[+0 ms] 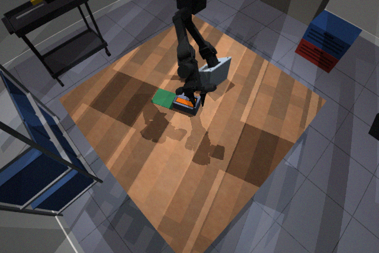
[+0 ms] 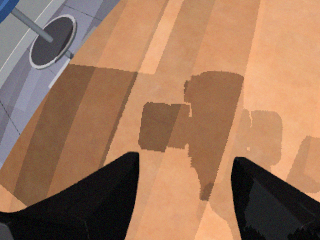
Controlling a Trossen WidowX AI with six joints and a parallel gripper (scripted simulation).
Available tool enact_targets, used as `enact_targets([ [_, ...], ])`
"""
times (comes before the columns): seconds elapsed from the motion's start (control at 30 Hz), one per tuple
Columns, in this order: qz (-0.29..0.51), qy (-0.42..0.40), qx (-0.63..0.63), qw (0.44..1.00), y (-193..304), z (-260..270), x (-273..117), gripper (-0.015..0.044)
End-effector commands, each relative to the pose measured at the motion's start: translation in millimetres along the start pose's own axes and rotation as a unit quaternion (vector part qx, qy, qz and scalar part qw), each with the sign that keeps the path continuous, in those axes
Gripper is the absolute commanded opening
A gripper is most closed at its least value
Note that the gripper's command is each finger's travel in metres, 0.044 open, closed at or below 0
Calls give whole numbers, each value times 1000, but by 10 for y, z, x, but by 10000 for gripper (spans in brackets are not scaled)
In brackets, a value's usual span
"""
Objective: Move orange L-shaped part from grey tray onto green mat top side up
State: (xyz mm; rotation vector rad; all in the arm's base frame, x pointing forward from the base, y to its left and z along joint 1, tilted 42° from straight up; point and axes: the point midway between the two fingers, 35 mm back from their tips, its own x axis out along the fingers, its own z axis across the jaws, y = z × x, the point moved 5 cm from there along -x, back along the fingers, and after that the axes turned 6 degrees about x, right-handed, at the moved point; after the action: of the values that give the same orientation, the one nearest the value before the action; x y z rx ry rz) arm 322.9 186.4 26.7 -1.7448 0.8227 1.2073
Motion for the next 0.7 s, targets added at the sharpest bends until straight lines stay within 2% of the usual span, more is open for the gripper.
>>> enact_targets([
  [0.0, 135, 98, 36, 985, 575, -242, 202, 180],
  [0.2, 283, 237, 42, 928, 1242, -559, 202, 180],
  [0.53, 288, 243, 41, 926, 1263, -570, 198, 180],
  [0.67, 287, 242, 41, 926, 1396, -690, 411, 180],
])
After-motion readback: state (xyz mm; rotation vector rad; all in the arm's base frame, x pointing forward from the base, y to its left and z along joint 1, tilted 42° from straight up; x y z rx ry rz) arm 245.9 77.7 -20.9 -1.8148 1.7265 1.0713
